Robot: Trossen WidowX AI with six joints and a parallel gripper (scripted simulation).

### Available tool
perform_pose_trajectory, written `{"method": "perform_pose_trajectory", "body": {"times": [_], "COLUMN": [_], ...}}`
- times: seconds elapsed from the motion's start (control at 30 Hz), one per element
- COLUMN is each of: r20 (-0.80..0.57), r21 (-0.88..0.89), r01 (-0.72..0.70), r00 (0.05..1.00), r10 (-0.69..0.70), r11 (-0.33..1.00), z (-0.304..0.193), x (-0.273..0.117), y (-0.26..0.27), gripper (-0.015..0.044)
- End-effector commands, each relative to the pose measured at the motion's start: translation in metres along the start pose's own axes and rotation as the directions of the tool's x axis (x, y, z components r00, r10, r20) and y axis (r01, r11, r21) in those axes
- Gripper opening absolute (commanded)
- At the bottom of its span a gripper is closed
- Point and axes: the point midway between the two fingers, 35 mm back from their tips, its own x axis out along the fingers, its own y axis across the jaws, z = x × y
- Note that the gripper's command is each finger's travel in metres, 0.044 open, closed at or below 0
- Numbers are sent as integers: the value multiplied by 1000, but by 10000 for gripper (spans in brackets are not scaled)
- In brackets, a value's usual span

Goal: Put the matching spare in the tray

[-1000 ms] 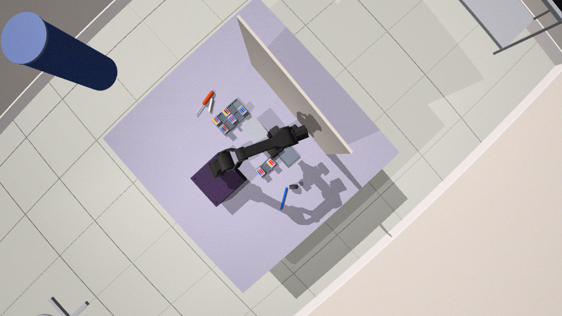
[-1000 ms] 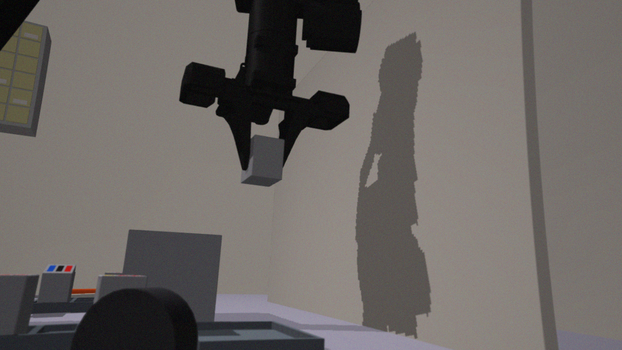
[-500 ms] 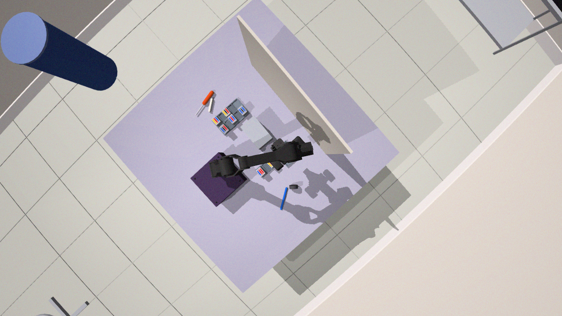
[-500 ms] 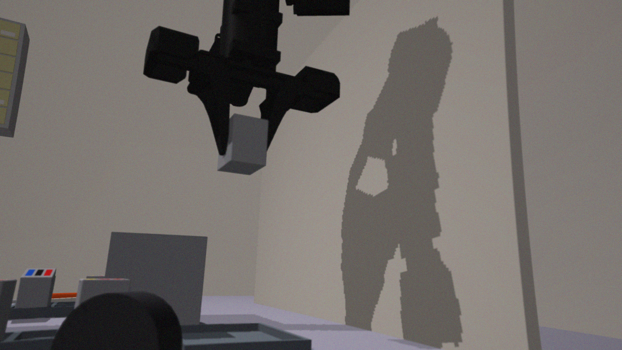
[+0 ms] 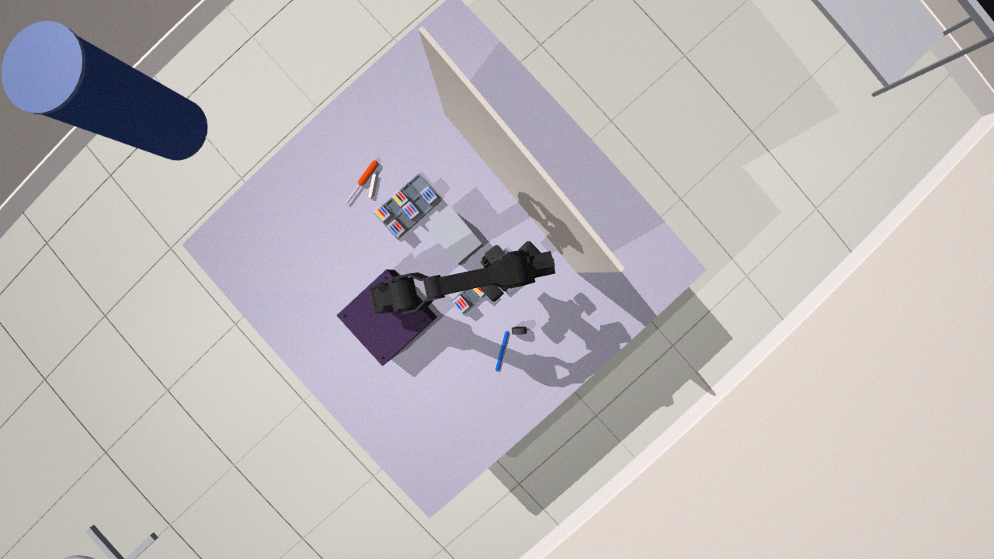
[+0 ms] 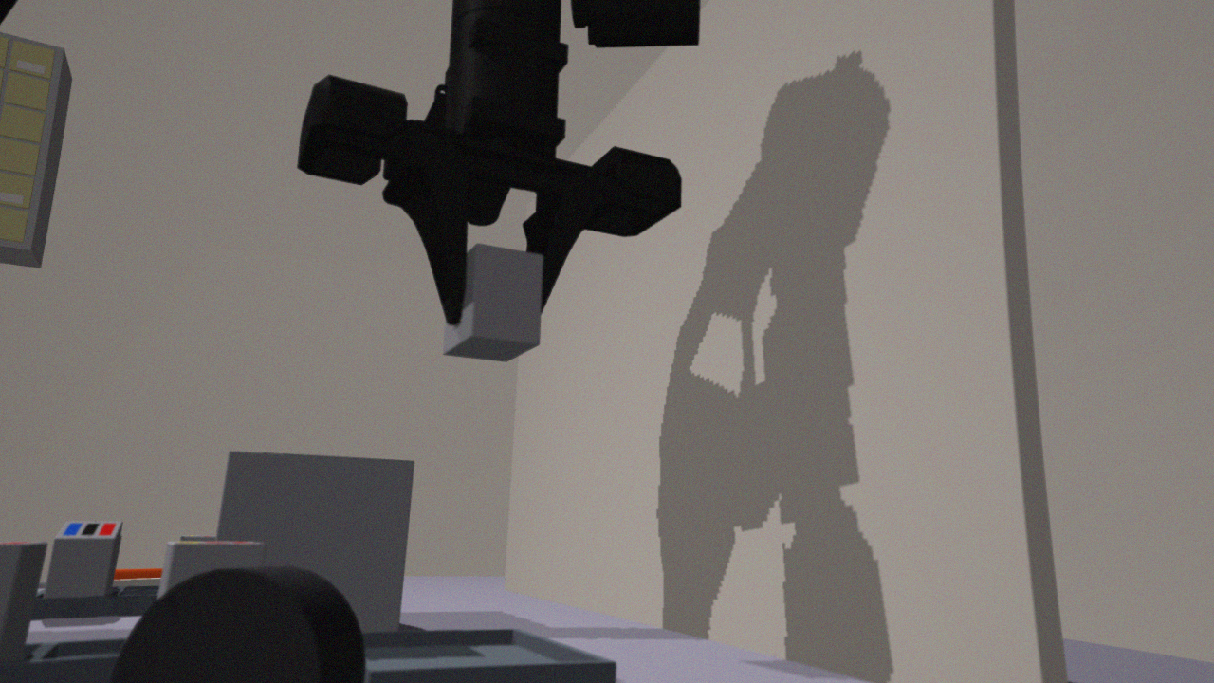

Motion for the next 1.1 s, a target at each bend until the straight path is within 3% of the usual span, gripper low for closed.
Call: {"method": "perform_pose_trajectory", "body": {"times": [0.0, 1.07], "r20": [10, 10], "r21": [-3, -3], "r01": [-7, -6], "r00": [1000, 1000], "r10": [7, 6], "r11": [1000, 1000], "z": [1, -1], "x": [9, 44], "y": [0, -3], "gripper": [0, 0]}}
